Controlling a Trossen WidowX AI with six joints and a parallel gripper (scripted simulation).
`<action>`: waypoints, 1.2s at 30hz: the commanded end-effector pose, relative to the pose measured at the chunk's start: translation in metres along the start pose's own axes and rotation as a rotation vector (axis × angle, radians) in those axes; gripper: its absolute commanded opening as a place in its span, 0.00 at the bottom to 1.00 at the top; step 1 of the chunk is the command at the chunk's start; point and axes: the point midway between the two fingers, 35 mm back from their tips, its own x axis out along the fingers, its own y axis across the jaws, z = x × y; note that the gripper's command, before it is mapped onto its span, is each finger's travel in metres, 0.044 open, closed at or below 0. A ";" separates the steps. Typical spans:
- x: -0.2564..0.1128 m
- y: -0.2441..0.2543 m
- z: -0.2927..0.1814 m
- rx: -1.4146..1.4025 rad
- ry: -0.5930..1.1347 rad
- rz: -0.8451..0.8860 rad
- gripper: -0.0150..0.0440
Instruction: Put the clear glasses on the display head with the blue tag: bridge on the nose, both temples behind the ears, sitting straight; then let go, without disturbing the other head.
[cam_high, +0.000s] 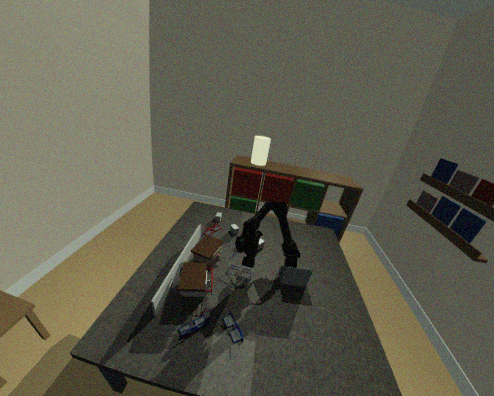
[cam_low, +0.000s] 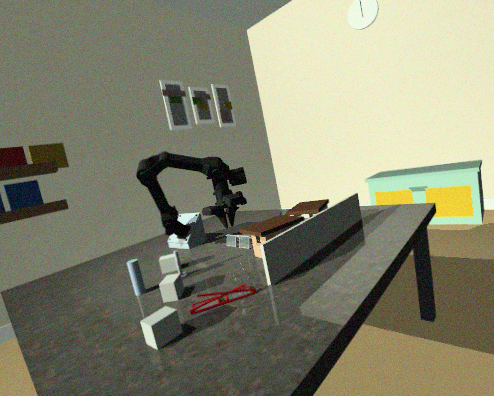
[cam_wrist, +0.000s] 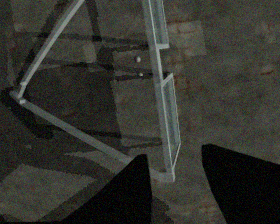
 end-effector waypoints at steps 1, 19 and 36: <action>0.004 0.000 0.001 0.002 -0.003 -0.002 0.46; 0.034 -0.001 0.002 0.002 -0.003 -0.001 0.46; 0.058 -0.003 0.001 0.002 -0.003 -0.004 0.46</action>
